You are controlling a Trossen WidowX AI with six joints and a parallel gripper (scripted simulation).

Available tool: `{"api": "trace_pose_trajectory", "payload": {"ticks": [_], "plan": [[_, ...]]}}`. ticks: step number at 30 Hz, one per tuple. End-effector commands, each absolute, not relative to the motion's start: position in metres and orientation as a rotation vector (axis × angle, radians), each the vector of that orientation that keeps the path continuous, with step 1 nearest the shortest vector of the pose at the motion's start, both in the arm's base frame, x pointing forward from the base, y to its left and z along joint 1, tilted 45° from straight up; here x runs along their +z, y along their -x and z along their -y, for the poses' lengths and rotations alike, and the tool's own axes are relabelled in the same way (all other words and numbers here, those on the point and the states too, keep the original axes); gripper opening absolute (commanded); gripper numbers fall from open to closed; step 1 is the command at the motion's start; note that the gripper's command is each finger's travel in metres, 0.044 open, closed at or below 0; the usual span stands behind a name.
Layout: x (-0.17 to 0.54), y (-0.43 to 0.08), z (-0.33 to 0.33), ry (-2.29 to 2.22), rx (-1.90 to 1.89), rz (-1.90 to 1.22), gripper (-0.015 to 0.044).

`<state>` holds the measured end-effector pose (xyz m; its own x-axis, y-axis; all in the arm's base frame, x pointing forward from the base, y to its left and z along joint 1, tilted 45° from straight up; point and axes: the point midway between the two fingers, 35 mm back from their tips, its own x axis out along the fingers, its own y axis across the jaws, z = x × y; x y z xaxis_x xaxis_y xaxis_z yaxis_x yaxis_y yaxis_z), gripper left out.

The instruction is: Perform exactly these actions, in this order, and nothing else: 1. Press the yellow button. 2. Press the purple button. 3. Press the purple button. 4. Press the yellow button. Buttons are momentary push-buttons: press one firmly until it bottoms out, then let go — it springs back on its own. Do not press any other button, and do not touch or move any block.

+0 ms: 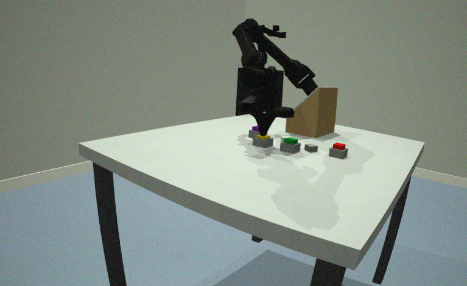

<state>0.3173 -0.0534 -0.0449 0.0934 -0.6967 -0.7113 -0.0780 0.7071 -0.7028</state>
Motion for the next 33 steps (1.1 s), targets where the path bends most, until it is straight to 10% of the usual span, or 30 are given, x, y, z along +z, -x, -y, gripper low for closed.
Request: {"api": "trace_pose_trajectory", "payload": {"ticks": [1,13,27,33], "plan": [[-0.046,-0.315,0.054,0.698,-0.515,-1.433,0.0020],[-0.022,-0.313,0.031,0.697,-0.514,-1.433,0.0020],[-0.117,-0.257,-0.141,0.677,-0.471,-1.452,0.0387],[-0.142,-0.223,-0.175,0.683,-0.499,-1.438,0.0400]]}}
